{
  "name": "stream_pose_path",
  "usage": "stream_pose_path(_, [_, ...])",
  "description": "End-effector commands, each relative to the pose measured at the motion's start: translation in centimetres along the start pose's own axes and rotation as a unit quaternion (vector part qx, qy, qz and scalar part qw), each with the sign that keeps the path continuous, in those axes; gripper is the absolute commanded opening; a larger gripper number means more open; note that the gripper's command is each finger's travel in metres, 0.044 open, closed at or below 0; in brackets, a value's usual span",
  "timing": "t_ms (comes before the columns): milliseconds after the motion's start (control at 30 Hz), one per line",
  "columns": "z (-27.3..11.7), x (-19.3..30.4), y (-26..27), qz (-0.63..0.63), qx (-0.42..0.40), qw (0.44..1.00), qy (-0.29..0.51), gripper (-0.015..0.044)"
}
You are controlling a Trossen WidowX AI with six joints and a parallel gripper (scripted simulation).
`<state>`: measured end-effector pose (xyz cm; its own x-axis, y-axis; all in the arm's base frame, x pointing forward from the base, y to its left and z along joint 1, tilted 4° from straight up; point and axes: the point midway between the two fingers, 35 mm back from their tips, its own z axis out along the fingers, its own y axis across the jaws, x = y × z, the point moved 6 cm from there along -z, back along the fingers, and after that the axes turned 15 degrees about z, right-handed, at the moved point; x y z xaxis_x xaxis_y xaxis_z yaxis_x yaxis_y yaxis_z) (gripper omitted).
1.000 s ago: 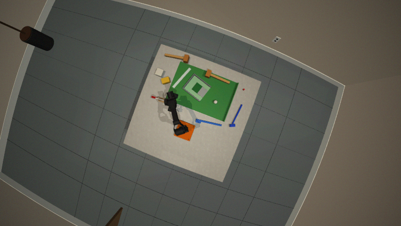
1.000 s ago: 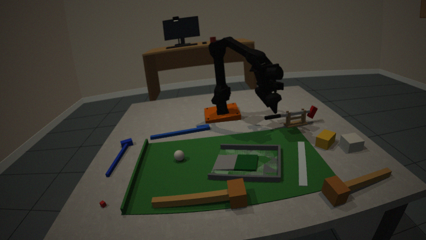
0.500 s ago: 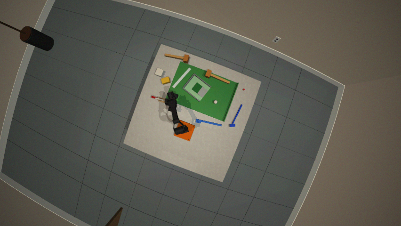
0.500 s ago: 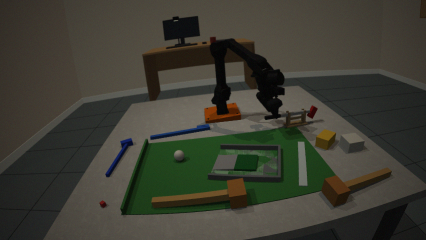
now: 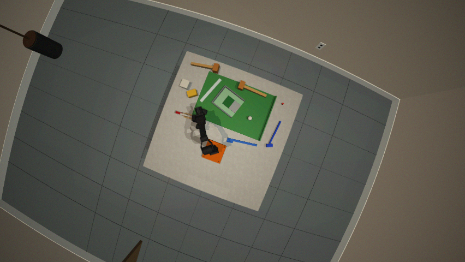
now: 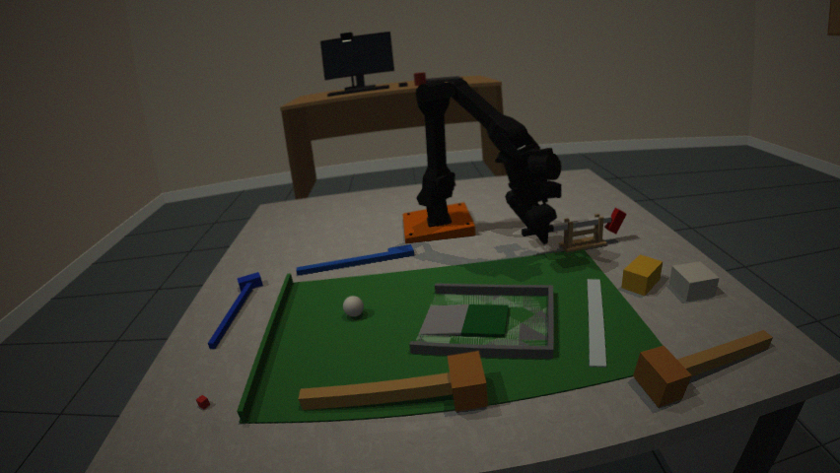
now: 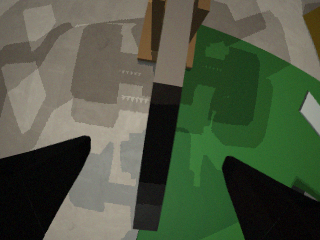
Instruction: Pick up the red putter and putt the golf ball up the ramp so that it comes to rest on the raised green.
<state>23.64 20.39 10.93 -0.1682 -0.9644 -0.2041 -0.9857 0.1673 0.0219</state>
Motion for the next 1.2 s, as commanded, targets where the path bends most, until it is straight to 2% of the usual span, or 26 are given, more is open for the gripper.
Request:
stream_pose_path(0, [0.82, 0.36, 0.13, 0.0, -0.005, 1.0, 0.004, 0.044])
stream_pose_path(333, [1.8, 0.64, 0.09, 0.0, -0.005, 1.0, 0.004, 0.044])
stream_pose_path(800, [1.5, 0.45, -0.03, 0.001, -0.002, 1.0, 0.002, 0.0072])
stream_pose_path(1100, [1.42, 0.42, -0.04, 0.001, -0.002, 1.0, 0.002, 0.0])
stream_pose_path(1167, [1.02, 0.25, -0.07, 0.001, -0.002, 1.0, 0.002, 0.0])
